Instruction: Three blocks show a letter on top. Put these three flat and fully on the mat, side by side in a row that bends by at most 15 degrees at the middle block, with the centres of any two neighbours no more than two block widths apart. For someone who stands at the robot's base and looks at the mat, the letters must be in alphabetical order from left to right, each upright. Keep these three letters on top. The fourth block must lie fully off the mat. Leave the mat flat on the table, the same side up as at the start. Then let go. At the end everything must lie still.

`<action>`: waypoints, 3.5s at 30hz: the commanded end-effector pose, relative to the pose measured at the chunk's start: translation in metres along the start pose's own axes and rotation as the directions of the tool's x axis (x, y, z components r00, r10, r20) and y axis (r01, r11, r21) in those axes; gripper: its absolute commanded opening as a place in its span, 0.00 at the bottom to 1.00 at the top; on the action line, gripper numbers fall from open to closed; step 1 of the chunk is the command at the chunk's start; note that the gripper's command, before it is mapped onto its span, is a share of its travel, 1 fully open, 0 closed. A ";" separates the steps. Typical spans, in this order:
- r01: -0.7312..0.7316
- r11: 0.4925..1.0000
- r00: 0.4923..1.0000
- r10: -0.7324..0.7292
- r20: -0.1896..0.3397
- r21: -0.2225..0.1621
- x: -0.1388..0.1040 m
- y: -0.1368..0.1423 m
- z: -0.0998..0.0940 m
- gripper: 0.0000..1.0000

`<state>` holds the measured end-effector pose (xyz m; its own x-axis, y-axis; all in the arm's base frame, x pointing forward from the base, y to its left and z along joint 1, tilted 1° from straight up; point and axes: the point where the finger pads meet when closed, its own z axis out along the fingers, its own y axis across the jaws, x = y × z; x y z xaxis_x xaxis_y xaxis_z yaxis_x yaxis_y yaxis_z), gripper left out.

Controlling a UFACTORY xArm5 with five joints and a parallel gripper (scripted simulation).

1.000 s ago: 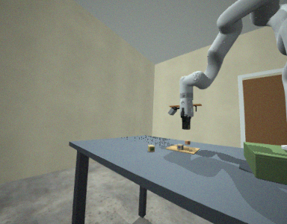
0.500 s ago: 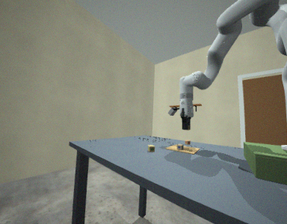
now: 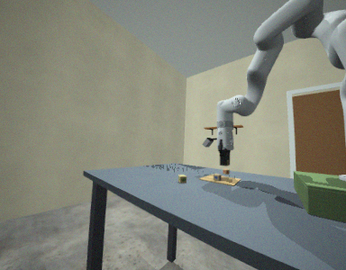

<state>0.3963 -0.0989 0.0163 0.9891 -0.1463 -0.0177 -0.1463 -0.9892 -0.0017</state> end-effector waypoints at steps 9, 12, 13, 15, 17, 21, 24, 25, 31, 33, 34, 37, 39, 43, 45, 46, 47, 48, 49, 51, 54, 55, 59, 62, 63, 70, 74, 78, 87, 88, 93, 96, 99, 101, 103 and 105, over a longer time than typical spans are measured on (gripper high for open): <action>0.000 1.000 1.000 0.000 -0.005 0.000 0.003 0.001 0.044 0.21; 0.000 1.000 1.000 0.000 -0.005 0.000 0.003 0.001 0.049 0.21; 0.000 1.000 1.000 0.000 -0.005 0.000 0.003 0.001 0.049 0.21; 0.000 1.000 1.000 0.000 -0.005 0.000 0.003 0.001 0.050 0.21; 0.000 1.000 1.000 0.000 -0.005 0.000 0.003 0.001 0.051 0.21; 0.000 1.000 1.000 0.000 -0.005 0.000 0.003 0.001 0.051 0.21; 0.000 1.000 1.000 0.000 -0.005 0.000 0.003 0.001 0.051 0.21; 0.000 1.000 1.000 0.000 -0.005 0.000 0.003 0.001 0.051 0.21; 0.000 1.000 1.000 0.000 -0.005 0.000 0.003 0.001 0.051 0.21; 0.000 1.000 1.000 0.000 -0.005 0.000 0.003 0.001 0.051 0.21; 0.000 1.000 1.000 0.000 -0.005 0.000 0.003 0.001 0.051 0.21; 0.000 1.000 1.000 0.000 -0.005 0.000 0.003 0.001 0.051 0.21; 0.000 1.000 1.000 0.000 -0.005 0.000 0.003 0.001 0.051 0.21; 0.000 1.000 1.000 0.000 -0.005 0.000 0.003 0.001 0.051 0.21; 0.000 1.000 1.000 0.000 -0.005 0.000 0.003 0.001 0.051 0.21; 0.000 1.000 1.000 0.000 -0.005 0.000 0.003 0.001 0.051 0.21; 0.000 1.000 1.000 0.000 -0.005 0.000 0.003 0.001 0.051 0.21; 0.000 1.000 1.000 0.000 -0.005 0.000 0.003 0.001 0.051 0.21; 0.000 1.000 1.000 0.000 -0.005 0.000 0.003 0.001 0.051 0.21; 0.000 1.000 1.000 0.000 -0.005 0.000 0.003 0.001 0.051 0.21; 0.000 1.000 1.000 0.000 -0.005 0.000 0.003 0.001 0.051 0.21; 0.000 1.000 1.000 0.000 -0.005 0.000 0.003 0.001 0.051 0.21; 0.000 1.000 1.000 0.000 -0.005 0.000 0.003 0.001 0.051 0.21; 0.000 1.000 1.000 0.000 -0.005 0.000 0.003 0.001 0.051 0.21; 0.000 1.000 1.000 0.000 -0.005 0.000 0.003 0.001 0.051 0.21; 0.000 1.000 1.000 0.000 -0.005 0.000 0.003 0.001 0.051 0.21; 0.000 1.000 1.000 0.000 -0.005 0.000 0.003 0.001 0.051 0.21; 0.000 1.000 1.000 0.000 -0.005 0.000 0.003 0.001 0.051 0.21; 0.000 1.000 1.000 0.000 -0.005 0.000 0.003 0.001 0.051 0.21; 0.000 1.000 1.000 0.000 -0.005 0.000 0.003 0.001 0.051 0.21; 0.000 1.000 1.000 0.000 -0.005 0.000 0.003 0.001 0.051 0.21; 0.000 1.000 1.000 0.000 -0.005 0.000 0.003 0.001 0.051 0.21; 0.000 1.000 1.000 0.000 -0.005 0.000 0.003 0.001 0.051 0.21; 0.000 1.000 1.000 0.000 -0.005 0.000 0.003 0.001 0.051 0.21; 0.000 1.000 1.000 0.000 -0.005 0.000 0.003 0.001 0.051 0.21; 0.000 1.000 1.000 0.000 -0.005 0.000 0.003 0.001 0.051 0.21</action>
<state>0.3969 -0.0997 -0.0353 0.9891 -0.1462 -0.0162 -0.1463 -0.9892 -0.0016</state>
